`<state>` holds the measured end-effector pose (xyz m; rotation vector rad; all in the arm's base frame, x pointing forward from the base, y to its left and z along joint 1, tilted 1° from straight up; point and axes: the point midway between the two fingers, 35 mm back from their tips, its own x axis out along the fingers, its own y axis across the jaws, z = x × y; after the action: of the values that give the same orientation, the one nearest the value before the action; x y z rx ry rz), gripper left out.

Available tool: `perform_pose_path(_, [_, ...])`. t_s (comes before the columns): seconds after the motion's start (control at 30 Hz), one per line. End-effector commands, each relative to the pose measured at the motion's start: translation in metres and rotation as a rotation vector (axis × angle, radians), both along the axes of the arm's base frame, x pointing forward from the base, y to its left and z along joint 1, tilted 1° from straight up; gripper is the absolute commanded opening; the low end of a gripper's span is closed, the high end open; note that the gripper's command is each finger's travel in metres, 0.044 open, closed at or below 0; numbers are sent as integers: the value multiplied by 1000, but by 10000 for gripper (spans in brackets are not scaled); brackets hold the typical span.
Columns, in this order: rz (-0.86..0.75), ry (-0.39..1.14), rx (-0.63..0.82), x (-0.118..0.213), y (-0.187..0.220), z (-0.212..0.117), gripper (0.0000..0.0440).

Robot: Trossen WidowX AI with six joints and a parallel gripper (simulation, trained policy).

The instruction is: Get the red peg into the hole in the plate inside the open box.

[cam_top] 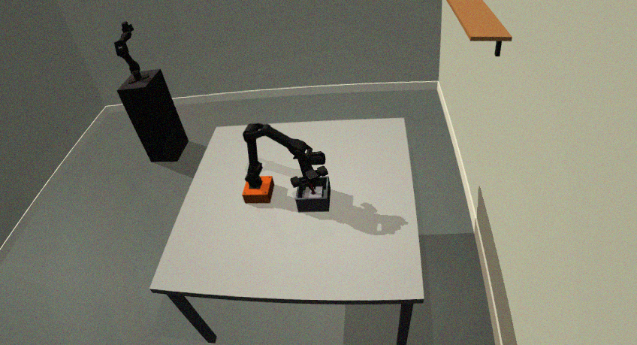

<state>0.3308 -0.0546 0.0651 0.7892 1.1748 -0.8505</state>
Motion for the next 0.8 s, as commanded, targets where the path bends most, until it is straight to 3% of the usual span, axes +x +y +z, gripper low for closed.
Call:
perform_pose_path(0.0, [14,28,5,1,-4,-12,132])
perform_pose_path(0.17, [23,48,0,8,-9,-18,162])
perform_pose_path(0.57, [38,-2,-28,42,-33,-11,440])
perform_pose_path(0.77, [26,-65,-58,59,-48,-1,440])
